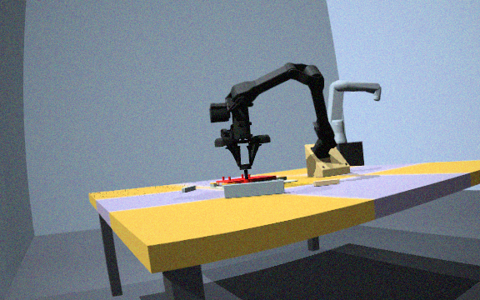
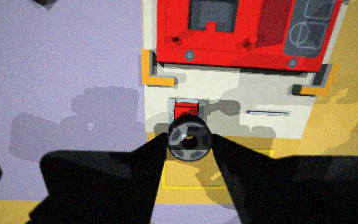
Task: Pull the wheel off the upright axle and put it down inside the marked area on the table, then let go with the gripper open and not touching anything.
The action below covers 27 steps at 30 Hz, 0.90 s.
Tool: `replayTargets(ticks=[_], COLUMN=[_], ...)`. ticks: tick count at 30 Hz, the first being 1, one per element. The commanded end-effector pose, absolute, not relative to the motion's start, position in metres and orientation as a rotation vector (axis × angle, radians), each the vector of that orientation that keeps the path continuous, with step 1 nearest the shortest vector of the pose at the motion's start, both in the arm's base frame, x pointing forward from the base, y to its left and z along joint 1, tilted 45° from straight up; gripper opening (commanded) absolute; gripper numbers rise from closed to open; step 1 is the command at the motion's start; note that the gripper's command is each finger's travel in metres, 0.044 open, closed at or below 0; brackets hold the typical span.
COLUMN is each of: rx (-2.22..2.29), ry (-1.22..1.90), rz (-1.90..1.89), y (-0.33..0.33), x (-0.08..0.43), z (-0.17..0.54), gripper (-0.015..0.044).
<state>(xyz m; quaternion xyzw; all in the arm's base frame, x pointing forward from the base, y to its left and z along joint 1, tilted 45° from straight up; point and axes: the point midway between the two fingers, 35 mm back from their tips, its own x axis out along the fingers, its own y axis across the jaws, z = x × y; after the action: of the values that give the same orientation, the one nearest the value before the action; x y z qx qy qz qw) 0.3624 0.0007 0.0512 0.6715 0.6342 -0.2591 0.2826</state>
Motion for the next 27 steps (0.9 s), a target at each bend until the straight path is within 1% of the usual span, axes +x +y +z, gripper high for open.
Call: replayTargets(ticks=[1,16,27], rx=[1.792,1.792,1.797], ry=[1.696,1.696,1.697], rz=[-0.693,-0.695,-0.698], y=[-0.001,-0.026,-0.002], x=[0.362,0.360,0.348], z=[0.053,0.077,0.092], gripper=[0.0000,0.0000,0.0000])
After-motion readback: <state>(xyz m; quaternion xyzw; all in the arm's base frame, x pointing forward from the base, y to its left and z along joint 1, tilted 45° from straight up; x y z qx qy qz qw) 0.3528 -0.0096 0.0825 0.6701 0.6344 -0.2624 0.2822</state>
